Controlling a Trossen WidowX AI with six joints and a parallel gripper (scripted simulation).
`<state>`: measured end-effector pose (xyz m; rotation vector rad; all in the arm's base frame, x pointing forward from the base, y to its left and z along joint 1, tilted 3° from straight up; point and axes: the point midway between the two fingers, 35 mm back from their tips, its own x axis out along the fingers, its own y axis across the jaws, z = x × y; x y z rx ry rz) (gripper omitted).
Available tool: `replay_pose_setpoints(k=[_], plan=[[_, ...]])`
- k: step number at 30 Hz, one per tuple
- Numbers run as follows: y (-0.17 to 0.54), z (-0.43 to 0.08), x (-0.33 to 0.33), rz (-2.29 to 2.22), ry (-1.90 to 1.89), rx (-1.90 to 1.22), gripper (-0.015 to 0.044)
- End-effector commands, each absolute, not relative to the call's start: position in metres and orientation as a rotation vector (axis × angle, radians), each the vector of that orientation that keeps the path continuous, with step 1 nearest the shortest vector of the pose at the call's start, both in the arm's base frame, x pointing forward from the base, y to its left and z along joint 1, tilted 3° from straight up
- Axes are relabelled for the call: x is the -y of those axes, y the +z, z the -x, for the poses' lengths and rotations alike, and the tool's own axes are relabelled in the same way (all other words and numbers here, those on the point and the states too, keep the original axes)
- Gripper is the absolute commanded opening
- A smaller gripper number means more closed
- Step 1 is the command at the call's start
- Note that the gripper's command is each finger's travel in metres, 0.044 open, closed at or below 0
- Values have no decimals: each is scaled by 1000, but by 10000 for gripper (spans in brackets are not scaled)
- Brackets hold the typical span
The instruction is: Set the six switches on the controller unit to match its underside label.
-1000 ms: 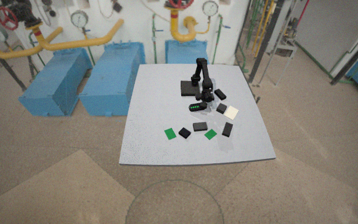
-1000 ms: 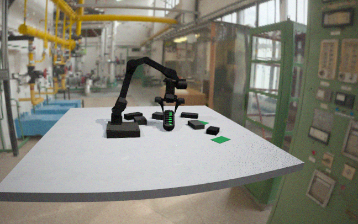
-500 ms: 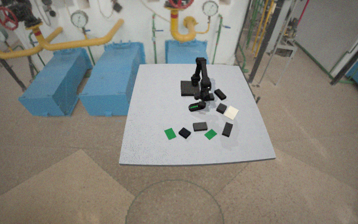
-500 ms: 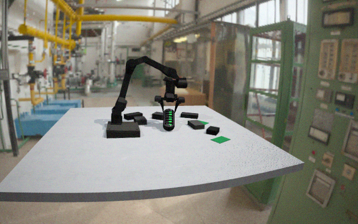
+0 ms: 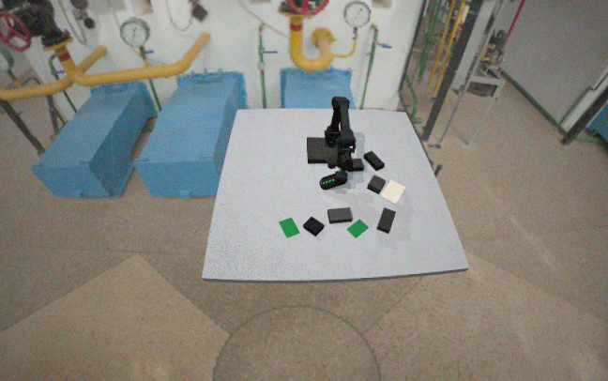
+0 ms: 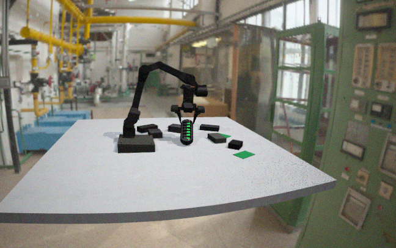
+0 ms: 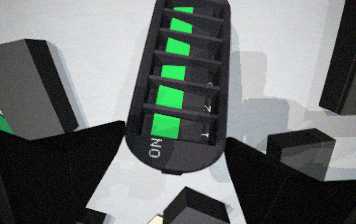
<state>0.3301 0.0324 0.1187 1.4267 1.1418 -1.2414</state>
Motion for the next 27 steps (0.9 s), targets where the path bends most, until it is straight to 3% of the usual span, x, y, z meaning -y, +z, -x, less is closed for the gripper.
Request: replay_pose_setpoints(k=[1,27], plan=[[124,-329,-26,-1435,-1234,-1136,336],[132,-325,-6,-1476,-1201,-1172,336]])
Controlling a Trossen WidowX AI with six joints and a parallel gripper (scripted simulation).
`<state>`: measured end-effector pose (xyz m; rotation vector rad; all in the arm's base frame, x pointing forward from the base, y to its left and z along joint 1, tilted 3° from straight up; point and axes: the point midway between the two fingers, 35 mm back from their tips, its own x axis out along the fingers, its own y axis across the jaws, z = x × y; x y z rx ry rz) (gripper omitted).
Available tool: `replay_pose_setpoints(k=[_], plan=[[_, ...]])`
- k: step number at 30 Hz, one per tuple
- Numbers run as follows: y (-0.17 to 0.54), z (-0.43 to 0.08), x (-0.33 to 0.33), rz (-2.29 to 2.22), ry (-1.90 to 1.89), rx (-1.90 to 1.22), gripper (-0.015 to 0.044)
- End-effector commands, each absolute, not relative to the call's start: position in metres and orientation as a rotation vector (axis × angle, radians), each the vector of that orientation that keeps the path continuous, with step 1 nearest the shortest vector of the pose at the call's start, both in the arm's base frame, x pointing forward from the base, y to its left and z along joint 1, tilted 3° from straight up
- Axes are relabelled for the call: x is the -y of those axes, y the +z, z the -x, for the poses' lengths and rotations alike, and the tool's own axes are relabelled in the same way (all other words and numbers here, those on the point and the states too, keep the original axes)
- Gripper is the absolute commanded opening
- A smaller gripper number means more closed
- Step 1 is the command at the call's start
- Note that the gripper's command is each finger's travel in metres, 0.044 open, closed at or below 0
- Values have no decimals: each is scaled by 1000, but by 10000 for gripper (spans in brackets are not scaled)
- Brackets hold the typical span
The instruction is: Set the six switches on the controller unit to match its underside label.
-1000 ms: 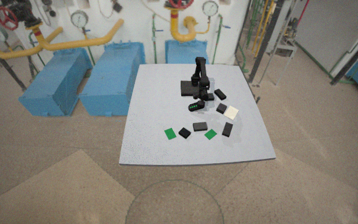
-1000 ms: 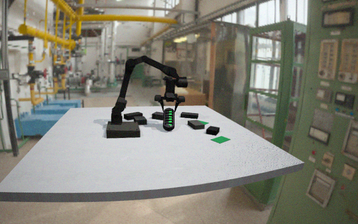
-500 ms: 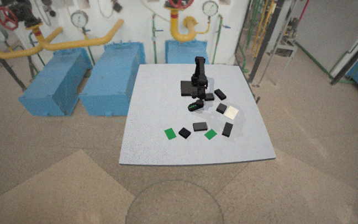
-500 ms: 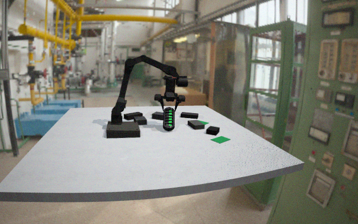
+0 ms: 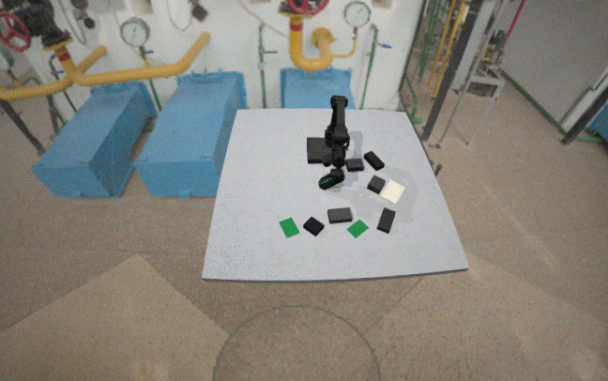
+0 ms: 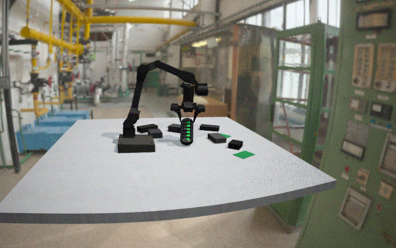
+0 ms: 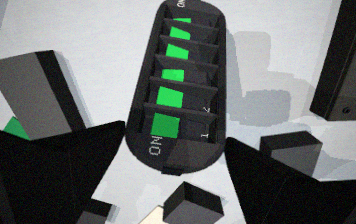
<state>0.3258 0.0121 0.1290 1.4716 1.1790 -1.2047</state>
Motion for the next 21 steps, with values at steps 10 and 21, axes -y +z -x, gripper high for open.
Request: replay_pose_setpoints(k=[10,21], plan=[[134,-323,2,-1492,-1188,-1186,336],[137,-322,11,-1509,-1174,-1201,336]])
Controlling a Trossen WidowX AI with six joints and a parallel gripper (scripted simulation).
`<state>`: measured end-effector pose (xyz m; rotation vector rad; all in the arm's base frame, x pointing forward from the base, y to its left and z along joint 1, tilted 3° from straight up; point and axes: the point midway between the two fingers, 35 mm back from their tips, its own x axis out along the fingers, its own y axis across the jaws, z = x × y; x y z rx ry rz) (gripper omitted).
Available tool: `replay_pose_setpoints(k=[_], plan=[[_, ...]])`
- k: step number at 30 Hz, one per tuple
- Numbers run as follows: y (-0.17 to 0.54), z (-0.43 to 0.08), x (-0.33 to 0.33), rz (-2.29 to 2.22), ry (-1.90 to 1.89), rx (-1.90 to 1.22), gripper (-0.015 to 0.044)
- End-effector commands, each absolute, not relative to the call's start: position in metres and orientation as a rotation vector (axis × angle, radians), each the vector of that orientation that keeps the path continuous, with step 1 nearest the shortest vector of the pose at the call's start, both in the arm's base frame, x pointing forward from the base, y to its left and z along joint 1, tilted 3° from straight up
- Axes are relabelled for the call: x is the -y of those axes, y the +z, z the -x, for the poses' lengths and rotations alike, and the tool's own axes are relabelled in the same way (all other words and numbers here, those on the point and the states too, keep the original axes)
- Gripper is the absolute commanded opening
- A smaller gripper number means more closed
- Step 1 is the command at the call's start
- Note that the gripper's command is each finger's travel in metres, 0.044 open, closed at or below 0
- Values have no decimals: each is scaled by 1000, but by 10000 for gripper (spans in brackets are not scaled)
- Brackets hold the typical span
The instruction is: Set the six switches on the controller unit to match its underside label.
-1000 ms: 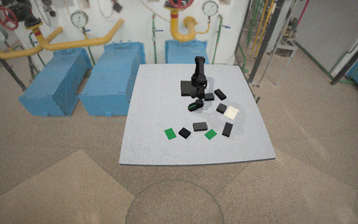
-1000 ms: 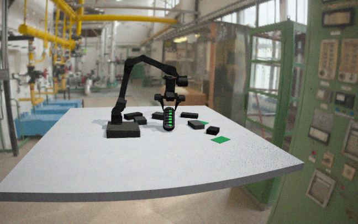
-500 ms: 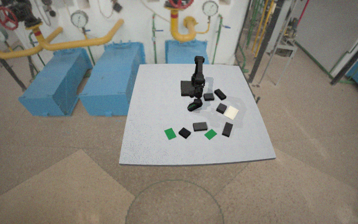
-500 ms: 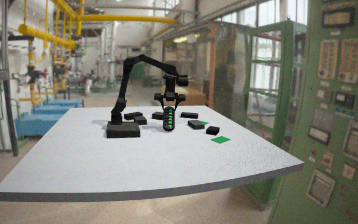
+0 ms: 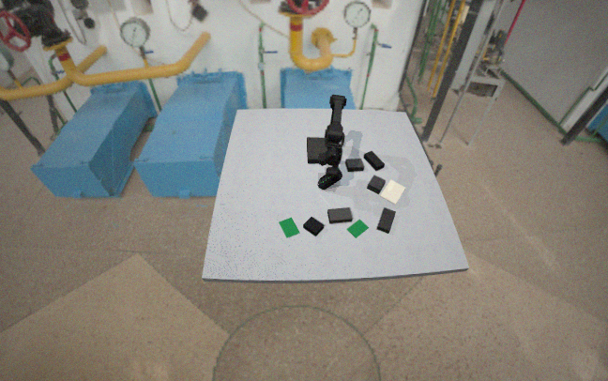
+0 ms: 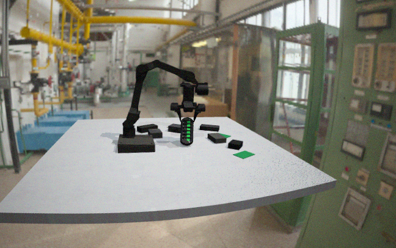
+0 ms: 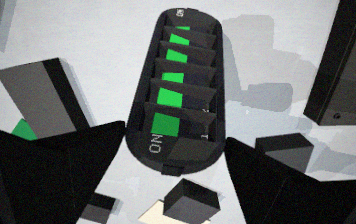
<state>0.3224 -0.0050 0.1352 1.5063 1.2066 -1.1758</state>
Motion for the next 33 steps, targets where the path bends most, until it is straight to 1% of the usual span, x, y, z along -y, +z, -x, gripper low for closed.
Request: replay_pose_setpoints(k=[1,33], plan=[[137,-321,12,-1511,-1173,-1203,336],[141,-316,39,-1561,-1129,-1248,336]])
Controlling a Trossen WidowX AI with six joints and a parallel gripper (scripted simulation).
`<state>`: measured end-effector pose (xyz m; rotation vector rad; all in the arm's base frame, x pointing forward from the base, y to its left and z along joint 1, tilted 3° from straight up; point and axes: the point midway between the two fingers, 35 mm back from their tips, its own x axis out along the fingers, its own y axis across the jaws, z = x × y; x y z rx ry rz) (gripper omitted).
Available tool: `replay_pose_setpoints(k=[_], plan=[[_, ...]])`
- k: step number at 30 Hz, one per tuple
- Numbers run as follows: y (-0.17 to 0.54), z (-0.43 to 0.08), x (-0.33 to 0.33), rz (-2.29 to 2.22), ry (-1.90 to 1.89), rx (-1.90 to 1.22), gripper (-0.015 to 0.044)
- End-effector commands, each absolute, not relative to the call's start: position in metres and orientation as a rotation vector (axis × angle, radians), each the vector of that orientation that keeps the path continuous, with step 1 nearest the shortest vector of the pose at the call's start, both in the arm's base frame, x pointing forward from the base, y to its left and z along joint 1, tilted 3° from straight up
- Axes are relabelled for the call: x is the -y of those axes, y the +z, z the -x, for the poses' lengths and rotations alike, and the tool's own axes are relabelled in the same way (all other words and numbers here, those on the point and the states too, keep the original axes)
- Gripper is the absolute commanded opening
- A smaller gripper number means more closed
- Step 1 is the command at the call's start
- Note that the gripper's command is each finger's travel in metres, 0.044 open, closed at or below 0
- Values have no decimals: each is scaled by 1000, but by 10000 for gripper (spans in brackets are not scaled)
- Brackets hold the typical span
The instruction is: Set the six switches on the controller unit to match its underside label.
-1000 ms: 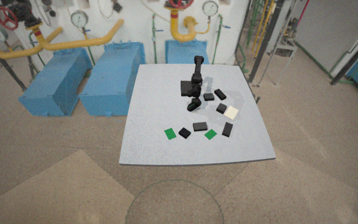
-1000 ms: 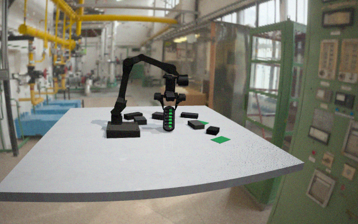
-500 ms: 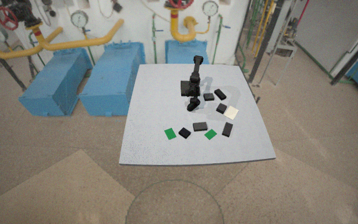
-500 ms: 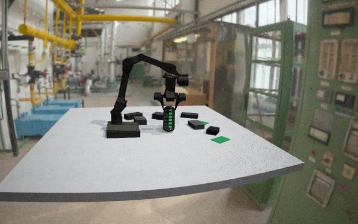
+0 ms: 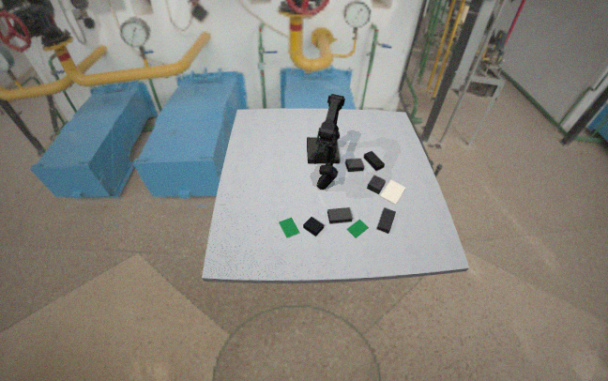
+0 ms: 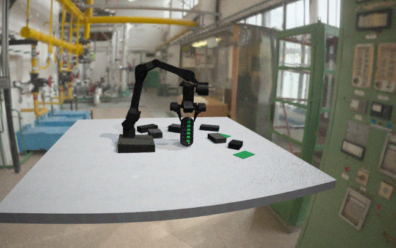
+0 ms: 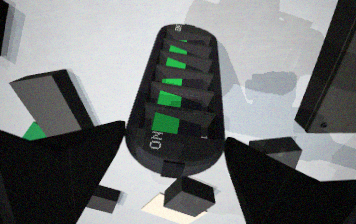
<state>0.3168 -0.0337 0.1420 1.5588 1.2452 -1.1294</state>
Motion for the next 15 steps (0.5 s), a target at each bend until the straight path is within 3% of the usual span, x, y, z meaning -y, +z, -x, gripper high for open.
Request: replay_pose_setpoints(k=[1,15], plan=[[141,-316,40,-1563,-1128,-1250,336],[142,-314,52,-1583,-1111,-1267,336]])
